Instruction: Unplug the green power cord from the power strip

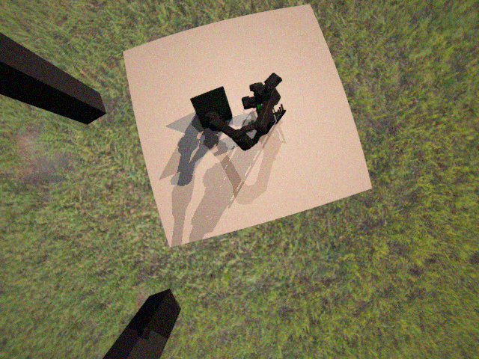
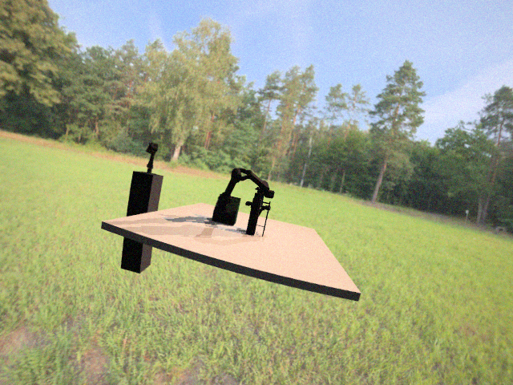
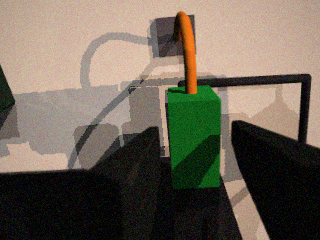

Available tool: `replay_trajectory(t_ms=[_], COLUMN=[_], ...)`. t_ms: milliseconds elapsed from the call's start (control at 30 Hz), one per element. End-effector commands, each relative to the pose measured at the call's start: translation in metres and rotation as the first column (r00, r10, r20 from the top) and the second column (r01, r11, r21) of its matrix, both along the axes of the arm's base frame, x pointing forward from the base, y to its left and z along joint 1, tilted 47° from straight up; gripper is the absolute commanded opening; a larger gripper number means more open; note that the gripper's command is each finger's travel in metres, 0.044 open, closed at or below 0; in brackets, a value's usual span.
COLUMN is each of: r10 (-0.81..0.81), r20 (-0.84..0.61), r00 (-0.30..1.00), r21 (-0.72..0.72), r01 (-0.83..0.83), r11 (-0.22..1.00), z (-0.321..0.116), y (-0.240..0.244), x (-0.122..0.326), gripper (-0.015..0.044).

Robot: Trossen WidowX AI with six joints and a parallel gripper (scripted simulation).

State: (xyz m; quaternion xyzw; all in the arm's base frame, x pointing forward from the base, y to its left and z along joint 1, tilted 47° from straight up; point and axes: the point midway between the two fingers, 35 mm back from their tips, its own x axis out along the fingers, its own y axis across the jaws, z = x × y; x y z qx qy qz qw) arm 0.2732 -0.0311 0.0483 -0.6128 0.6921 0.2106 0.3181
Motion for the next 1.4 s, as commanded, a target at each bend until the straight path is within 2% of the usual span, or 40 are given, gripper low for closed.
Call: replay_trajectory(t_ms=[0, 400, 533, 800, 1367], r10=[-0.001, -0.001, -0.002, -0.002, -0.001], r20=[-0.006, -0.006, 0.0, 0.0, -0.001], r00=[1.0, 1.0, 1.0, 1.0, 1.0], r21=[-0.007, -0.007, -0.001, -0.001, 0.001], r01=[0.001, 0.001, 0.002, 0.002, 0.001], r11=[1.0, 1.0, 1.0, 1.0, 1.0], z=[-0.004, -0.007, -0.006, -0.006, -0.021], y=[-0.006, -0.009, -0.007, -0.007, 0.009], x=[-0.002, -0.002, -0.001, -0.001, 0.005], gripper=[0.016, 0.016, 0.0055, 0.0002, 0.0])
